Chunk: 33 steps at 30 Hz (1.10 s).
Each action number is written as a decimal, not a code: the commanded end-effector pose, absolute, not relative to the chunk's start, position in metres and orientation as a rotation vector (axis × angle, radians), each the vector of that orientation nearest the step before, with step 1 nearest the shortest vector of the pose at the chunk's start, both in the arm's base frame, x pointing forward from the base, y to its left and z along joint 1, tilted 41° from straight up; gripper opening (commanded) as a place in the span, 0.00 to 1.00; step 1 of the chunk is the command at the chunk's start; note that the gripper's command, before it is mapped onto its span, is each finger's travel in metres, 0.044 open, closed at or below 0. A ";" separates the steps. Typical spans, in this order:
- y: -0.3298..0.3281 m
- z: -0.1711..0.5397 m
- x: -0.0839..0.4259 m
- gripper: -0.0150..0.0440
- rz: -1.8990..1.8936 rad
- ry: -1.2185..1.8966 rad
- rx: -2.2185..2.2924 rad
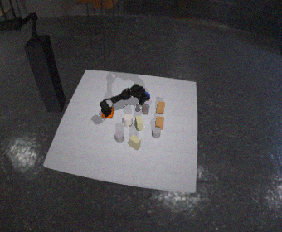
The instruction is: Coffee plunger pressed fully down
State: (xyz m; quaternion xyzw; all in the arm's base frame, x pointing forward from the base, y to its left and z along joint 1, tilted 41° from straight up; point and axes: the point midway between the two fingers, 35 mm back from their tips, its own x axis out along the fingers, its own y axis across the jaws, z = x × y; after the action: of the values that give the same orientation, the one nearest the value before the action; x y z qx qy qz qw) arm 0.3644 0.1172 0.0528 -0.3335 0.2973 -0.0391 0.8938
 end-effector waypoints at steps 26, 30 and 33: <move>0.117 0.052 0.365 0.65 -0.082 0.619 -0.693; 0.117 0.052 0.365 0.82 -0.082 0.619 -0.693; 0.117 0.052 0.365 0.96 -0.082 0.619 -0.693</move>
State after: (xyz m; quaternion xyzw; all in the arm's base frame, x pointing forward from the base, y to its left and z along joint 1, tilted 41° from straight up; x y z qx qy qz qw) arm 0.3649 0.1168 0.0527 -0.3347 0.2979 -0.0408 0.8931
